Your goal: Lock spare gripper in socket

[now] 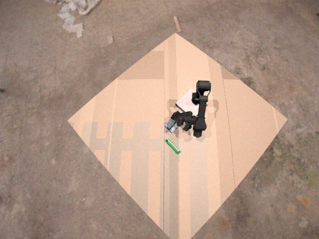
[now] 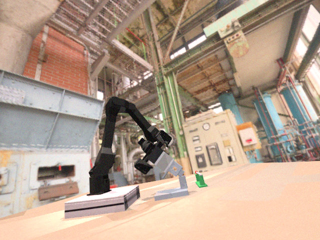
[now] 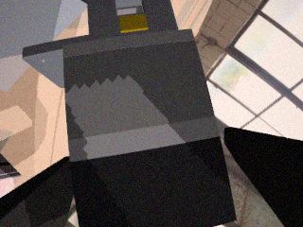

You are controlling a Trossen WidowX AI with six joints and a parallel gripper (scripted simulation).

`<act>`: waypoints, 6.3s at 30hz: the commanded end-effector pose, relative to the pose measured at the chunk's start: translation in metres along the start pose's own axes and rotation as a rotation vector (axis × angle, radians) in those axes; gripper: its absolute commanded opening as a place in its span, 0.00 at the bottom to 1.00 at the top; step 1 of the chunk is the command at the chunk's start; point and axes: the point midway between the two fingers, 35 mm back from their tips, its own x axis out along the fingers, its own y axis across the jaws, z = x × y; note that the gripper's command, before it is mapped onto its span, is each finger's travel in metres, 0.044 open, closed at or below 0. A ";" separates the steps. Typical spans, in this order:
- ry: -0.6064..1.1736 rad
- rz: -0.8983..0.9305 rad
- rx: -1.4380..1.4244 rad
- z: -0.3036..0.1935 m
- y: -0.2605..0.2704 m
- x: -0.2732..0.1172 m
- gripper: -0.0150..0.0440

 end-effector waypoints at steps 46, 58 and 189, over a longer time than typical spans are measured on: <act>-0.222 -0.001 -0.020 -0.068 -0.022 -0.035 1.00; -0.280 -0.005 -0.019 -0.080 -0.040 -0.041 1.00; -0.735 0.618 -0.429 0.203 -0.046 0.002 0.25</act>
